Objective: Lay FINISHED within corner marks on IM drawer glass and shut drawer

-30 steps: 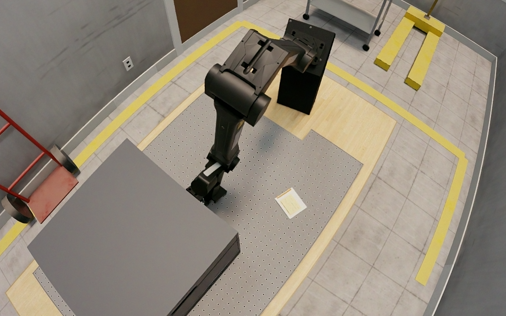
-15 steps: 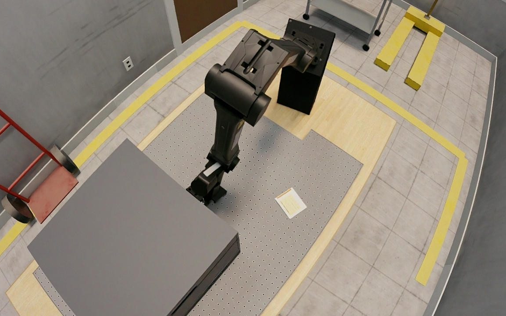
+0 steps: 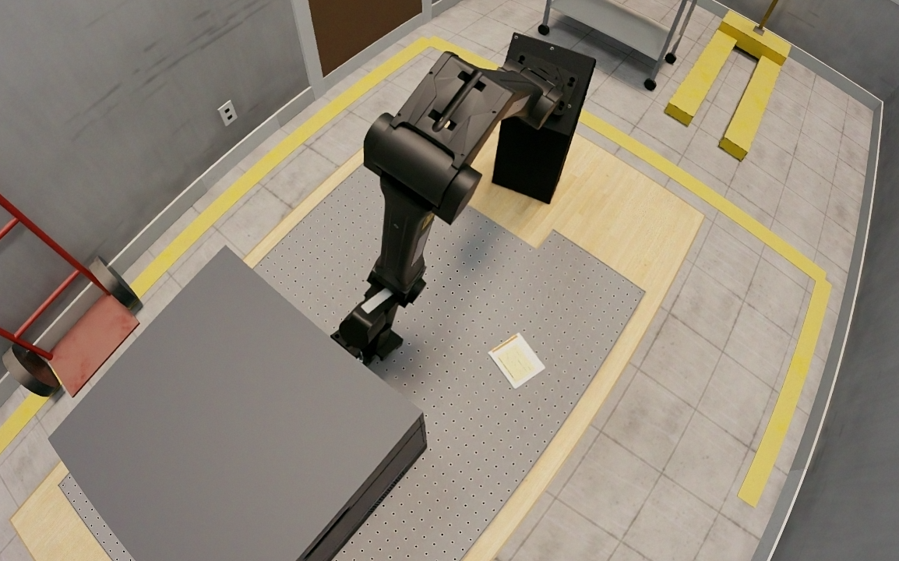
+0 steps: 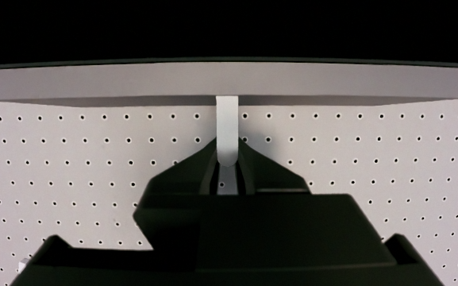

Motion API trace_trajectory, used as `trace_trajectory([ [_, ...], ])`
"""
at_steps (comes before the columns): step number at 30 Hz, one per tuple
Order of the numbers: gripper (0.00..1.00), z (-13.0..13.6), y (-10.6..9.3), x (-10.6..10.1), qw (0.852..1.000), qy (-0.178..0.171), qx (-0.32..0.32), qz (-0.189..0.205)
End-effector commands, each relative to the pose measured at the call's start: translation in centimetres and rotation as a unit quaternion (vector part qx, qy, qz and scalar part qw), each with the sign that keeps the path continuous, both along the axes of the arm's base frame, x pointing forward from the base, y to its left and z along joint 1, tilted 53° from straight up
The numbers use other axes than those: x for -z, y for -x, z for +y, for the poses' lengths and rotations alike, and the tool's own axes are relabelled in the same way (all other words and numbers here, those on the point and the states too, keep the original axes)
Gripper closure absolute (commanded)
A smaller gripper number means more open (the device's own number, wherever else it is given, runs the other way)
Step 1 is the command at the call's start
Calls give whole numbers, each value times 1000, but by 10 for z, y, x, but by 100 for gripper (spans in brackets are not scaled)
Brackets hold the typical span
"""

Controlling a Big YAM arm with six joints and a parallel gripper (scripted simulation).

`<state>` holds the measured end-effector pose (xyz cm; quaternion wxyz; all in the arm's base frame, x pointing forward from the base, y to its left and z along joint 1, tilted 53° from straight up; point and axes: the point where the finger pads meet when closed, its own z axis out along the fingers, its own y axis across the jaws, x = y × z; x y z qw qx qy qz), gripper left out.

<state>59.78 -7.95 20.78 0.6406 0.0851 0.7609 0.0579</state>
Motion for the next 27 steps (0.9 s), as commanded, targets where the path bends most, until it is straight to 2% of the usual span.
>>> trace_trajectory([
  [1,92,16,21,72,997,-15,-13,79],
  [27,92,16,23,78,997,-15,-13,80],
])
